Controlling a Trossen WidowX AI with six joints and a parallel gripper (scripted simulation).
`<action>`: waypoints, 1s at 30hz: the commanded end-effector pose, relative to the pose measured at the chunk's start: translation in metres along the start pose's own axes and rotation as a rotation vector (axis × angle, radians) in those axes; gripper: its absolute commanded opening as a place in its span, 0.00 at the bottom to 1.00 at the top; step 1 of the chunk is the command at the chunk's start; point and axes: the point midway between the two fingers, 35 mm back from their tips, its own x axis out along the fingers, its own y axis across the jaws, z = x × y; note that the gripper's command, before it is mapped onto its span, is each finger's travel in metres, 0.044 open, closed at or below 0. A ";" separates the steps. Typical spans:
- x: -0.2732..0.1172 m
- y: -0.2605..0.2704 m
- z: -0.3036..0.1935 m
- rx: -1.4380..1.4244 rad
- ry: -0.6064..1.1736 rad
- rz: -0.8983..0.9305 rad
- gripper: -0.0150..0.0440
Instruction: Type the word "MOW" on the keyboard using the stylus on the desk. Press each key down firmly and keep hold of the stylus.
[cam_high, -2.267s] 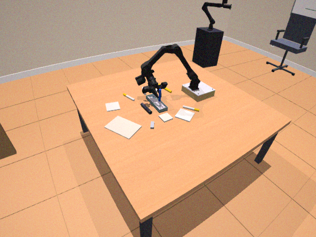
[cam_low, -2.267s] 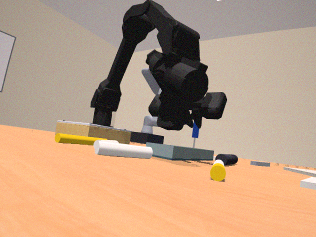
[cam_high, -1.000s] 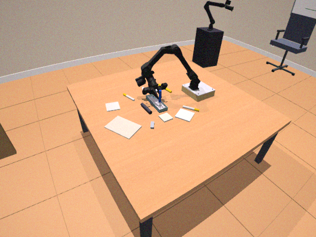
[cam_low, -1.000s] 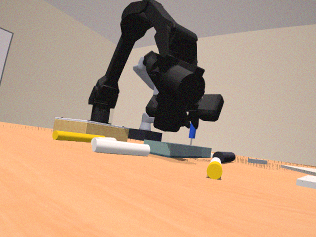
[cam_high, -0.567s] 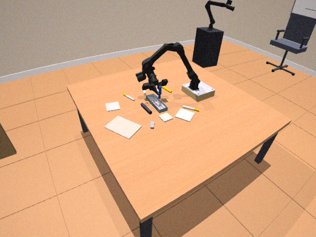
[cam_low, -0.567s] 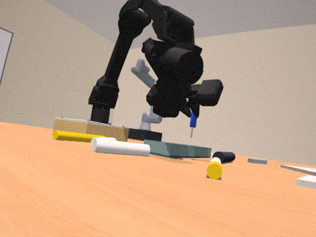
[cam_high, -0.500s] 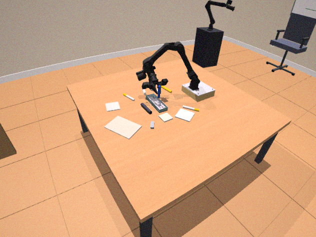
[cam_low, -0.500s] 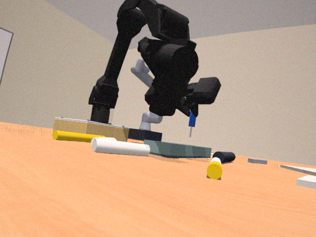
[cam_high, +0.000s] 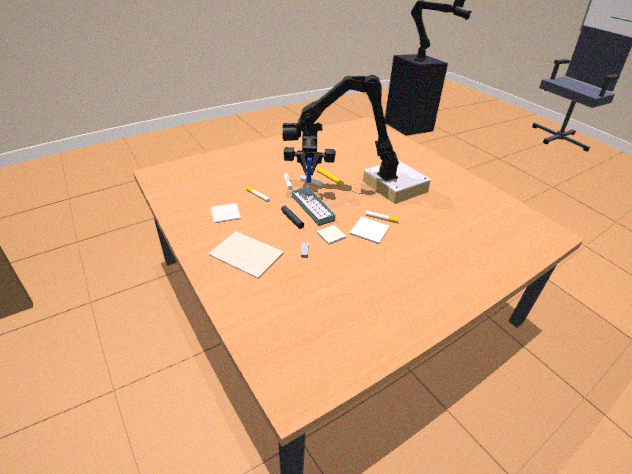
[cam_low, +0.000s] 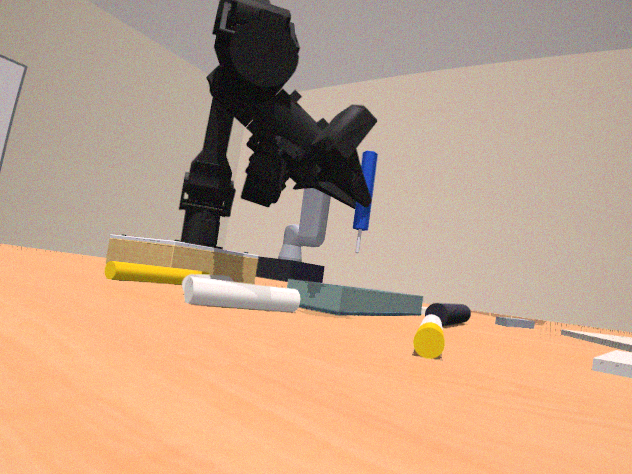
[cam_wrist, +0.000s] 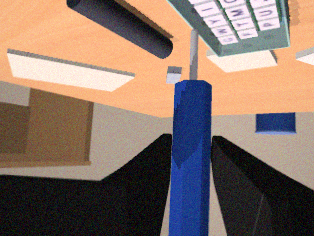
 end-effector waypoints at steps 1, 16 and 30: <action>-0.002 -0.001 0.001 0.018 0.009 0.017 0.25; 0.010 -0.001 0.021 0.018 0.009 0.017 0.25; 0.017 -0.002 0.034 0.018 0.009 0.017 0.39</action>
